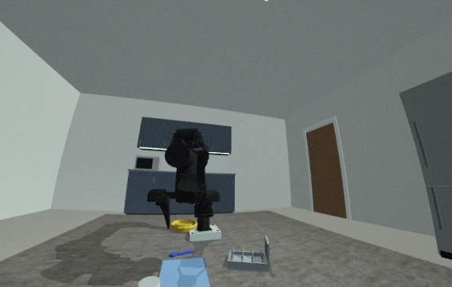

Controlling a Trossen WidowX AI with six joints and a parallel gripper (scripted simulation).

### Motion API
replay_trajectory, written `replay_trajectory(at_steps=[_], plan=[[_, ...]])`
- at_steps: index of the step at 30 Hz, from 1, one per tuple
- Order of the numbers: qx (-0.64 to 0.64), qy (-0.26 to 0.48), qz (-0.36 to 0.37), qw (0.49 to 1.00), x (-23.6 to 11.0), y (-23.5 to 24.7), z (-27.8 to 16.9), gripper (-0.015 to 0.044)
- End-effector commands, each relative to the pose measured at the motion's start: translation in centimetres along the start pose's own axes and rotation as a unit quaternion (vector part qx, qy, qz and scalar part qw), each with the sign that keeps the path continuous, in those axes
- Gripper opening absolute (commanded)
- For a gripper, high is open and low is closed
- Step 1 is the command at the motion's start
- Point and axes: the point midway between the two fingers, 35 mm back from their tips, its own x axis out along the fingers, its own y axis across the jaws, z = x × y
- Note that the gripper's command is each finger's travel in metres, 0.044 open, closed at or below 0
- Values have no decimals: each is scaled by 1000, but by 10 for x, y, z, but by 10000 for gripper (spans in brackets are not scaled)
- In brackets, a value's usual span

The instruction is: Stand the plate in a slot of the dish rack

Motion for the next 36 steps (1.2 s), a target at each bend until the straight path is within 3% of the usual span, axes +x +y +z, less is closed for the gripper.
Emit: replay_trajectory(at_steps=[1, 12, 24, 36], plan=[[2, -1, 0, 1000, -13, 0, 1, 0], [4, 0, 0, 1000, -37, 2, -1, 0], [195, 4, 4, 981, -37, 124, -85, 0], [179, 18, 21, 983, -29, 130, -91, 0]])
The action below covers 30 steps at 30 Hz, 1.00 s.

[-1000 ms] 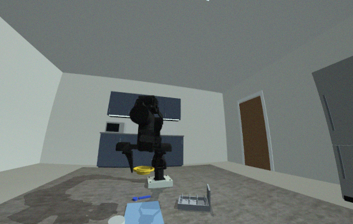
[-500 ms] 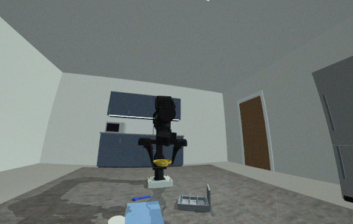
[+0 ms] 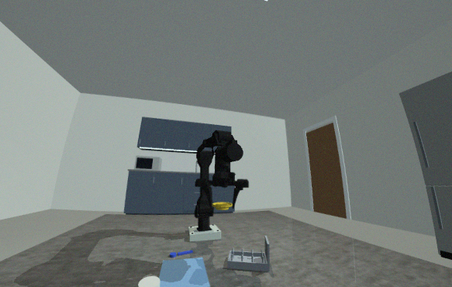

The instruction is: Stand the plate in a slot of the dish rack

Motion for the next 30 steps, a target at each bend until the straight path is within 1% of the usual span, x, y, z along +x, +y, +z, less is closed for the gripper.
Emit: replay_trajectory(at_steps=[1, 16, 23, 30], plan=[[-28, 15, 17, 999, 7, 1, -2, 0], [-181, 79, 126, 972, 43, 5, -3, 0], [-248, 87, 188, 946, 58, 7, -5, 0], [-308, 79, 253, 914, 70, 9, -6, 0]])
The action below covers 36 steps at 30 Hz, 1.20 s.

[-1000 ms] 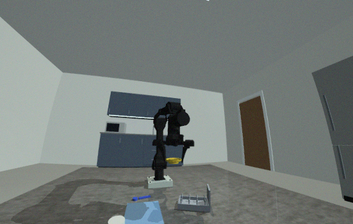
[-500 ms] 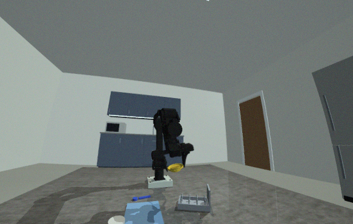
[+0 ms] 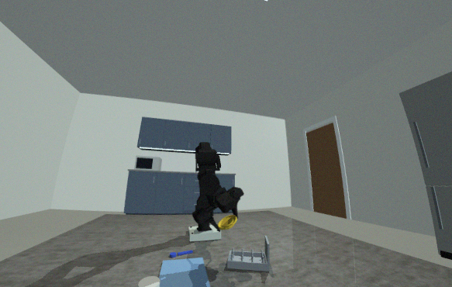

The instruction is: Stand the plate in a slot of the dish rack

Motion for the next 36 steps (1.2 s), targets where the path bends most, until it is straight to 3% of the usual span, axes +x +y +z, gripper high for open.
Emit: replay_trajectory(at_steps=[1, 20, 36], plan=[[-39, -6, 35, 999, 8, -3, 0, 0], [-224, -112, 167, 954, 29, -12, 1, 0], [-354, -266, 211, 872, 35, -22, 1, 0]])
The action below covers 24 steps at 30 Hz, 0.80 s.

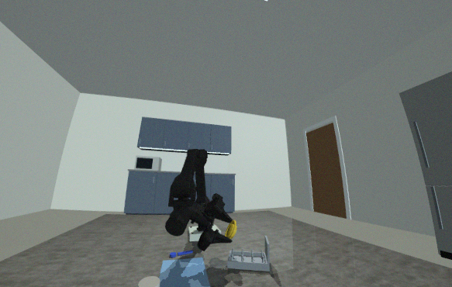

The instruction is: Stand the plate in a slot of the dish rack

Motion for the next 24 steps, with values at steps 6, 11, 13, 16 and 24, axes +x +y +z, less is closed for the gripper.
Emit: replay_trajectory(at_steps=[6, 11, 13, 16, 24], plan=[[-91, -86, -6, 992, -2, -4, -4, 0], [-143, -133, -23, 980, -5, -6, -6, 0], [-164, -151, -32, 974, -7, -7, -7, 0], [-194, -177, -48, 964, -10, -8, -8, 0], [-258, -229, -91, 934, -16, -10, -11, 0]])
